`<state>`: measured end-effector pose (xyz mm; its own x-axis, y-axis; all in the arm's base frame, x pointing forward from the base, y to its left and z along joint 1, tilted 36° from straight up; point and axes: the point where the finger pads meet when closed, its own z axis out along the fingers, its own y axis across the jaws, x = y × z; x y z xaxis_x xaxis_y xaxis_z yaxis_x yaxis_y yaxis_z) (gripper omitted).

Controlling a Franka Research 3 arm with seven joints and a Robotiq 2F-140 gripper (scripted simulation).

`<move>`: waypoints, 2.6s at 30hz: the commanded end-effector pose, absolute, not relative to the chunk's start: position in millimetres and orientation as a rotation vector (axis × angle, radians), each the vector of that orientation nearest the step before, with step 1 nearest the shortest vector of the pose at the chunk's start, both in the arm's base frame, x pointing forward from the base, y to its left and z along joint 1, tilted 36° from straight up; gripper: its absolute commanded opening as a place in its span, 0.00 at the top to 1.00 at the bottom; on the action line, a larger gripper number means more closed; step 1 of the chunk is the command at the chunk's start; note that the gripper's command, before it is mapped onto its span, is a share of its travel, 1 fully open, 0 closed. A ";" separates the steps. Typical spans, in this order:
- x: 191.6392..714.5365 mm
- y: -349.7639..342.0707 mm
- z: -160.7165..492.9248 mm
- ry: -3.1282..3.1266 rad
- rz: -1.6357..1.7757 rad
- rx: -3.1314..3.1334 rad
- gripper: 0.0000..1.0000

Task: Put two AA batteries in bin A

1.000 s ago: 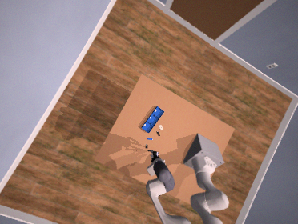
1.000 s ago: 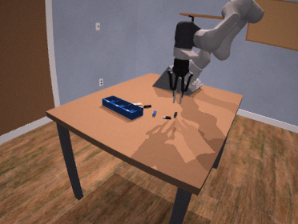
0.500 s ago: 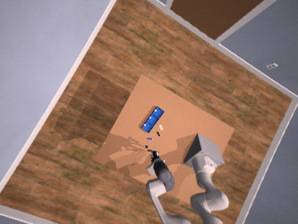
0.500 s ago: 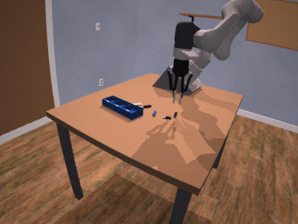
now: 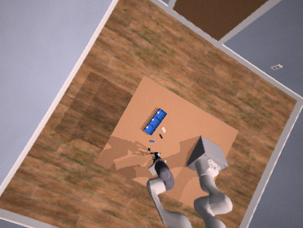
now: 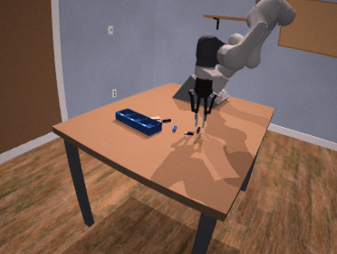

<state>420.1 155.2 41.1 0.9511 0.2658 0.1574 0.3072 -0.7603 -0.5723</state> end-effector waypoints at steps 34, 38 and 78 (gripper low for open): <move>423.8 167.8 22.0 -0.420 -0.118 -2.487 0.83; 423.5 168.1 22.2 -0.420 -0.118 -2.487 0.83; 423.5 160.4 33.1 -0.420 -0.118 -2.487 0.95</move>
<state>424.9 163.3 29.2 0.9442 0.2727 0.1849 0.3293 -0.7664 -0.5516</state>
